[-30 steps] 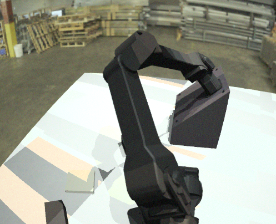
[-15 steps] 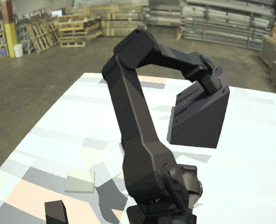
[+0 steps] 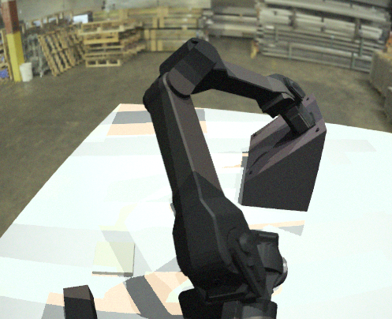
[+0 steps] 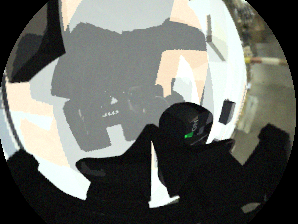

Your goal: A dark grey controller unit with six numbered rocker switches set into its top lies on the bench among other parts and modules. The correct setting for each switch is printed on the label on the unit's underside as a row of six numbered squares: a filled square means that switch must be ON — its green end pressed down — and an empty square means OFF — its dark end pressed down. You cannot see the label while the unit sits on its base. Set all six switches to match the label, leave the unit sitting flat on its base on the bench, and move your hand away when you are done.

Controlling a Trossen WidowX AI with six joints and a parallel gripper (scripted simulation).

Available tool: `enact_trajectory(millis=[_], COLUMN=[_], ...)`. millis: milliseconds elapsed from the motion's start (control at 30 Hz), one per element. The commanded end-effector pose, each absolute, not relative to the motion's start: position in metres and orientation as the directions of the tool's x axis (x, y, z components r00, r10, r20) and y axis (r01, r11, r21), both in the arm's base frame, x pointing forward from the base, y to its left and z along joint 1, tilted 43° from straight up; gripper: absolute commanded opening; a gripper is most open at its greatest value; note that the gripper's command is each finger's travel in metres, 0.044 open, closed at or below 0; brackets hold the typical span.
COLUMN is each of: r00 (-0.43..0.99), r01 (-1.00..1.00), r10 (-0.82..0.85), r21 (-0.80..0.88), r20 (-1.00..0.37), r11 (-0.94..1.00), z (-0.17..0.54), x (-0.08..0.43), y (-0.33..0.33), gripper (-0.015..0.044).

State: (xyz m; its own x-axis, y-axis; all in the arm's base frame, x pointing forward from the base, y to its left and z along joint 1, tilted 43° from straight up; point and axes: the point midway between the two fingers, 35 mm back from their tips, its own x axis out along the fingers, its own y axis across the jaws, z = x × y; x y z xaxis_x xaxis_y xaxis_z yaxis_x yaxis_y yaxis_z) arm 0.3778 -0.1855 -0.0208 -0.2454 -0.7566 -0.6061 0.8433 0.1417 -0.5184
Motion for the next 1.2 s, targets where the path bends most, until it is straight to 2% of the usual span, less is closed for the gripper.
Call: enact_trajectory(millis=[0, 1167], r00=[-0.252, -0.253], r01=[0.838, 0.837], r10=[-0.757, -0.758], r21=[-0.527, -0.529], r20=[-0.602, -0.601], r11=[0.140, 0.140], z=[-0.019, -0.009], x=[0.372, 0.344], y=[-0.188, -0.200], gripper=[0.0000, 0.0000])
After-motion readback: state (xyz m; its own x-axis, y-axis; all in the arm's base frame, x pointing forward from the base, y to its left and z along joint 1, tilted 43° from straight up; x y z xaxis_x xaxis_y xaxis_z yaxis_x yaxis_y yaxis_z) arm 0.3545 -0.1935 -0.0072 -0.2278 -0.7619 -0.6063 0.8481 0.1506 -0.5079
